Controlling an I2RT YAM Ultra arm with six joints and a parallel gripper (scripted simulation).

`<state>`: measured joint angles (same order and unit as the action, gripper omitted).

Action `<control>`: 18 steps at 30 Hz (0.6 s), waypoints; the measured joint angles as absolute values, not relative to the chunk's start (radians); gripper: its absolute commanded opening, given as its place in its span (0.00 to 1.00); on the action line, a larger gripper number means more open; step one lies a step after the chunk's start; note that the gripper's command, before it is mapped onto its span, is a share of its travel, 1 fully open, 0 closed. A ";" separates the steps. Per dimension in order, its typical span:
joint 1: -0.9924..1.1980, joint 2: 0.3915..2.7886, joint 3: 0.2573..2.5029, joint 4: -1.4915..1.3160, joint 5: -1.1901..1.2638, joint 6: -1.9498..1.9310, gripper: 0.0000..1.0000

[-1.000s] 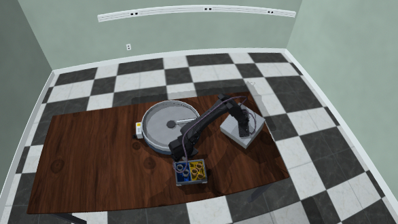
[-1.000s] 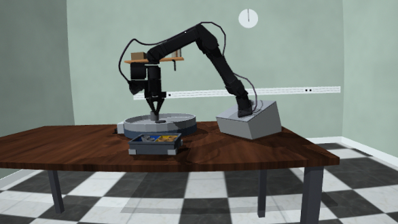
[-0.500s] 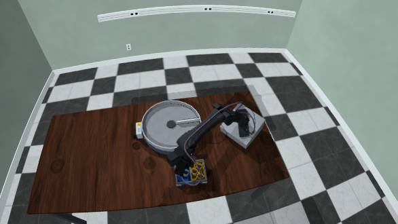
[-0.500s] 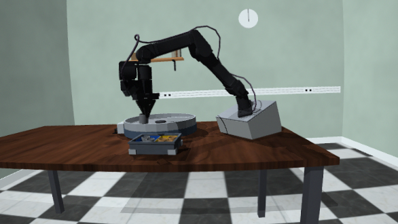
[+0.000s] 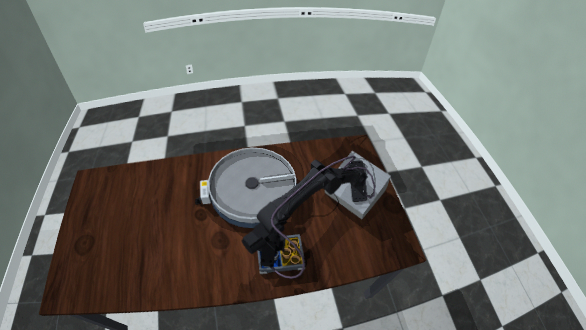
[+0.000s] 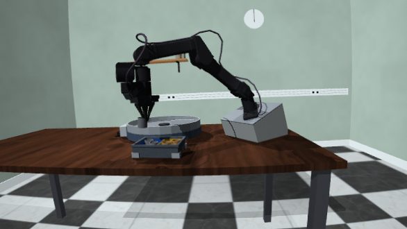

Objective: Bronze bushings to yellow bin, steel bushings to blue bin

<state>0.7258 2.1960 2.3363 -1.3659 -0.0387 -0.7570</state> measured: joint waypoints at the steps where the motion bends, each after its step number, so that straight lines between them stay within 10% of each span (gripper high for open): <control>1: 0.725 2.202 2.346 -1.371 -0.038 -0.764 0.00; 18: 0.736 2.248 2.461 -1.443 -0.033 -0.825 0.00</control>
<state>0.7361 2.2482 2.4611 -1.4433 -0.0334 -0.8253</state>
